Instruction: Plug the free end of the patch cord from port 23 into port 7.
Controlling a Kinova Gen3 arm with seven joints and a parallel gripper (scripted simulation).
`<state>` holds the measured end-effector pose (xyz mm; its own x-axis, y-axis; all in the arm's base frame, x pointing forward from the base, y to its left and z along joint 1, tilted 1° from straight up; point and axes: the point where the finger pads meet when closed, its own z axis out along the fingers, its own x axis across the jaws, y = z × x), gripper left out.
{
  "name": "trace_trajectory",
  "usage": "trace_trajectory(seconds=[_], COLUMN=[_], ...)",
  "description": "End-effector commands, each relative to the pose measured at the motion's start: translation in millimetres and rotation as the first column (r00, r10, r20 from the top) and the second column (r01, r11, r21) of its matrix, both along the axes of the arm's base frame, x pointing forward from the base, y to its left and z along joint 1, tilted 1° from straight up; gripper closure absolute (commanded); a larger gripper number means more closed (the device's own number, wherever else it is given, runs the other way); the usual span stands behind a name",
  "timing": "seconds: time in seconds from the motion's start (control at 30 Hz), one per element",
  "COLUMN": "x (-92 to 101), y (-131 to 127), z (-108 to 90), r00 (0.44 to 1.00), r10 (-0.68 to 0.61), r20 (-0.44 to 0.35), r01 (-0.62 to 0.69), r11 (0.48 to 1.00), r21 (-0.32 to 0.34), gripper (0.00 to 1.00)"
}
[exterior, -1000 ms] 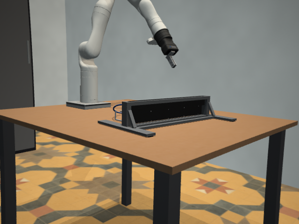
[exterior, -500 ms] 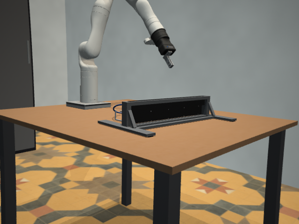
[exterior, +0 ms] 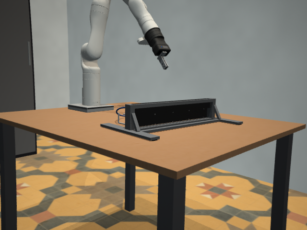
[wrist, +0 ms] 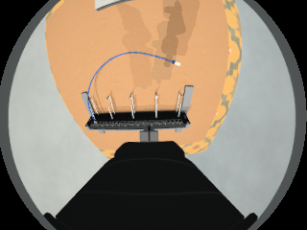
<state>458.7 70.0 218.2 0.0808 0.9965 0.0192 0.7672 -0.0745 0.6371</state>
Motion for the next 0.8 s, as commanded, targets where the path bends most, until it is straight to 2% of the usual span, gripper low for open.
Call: trace_trajectory(seconds=[0.0, 0.77], x=[0.4, 2.6], y=[-11.3, -17.5], z=[1.4, 0.3], r00=[1.0, 1.0], r10=[0.002, 0.003], r20=[0.005, 0.007], r01=[-0.002, -0.003], r11=[1.0, 1.0], r21=[0.002, 0.001], gripper=[1.0, 1.0])
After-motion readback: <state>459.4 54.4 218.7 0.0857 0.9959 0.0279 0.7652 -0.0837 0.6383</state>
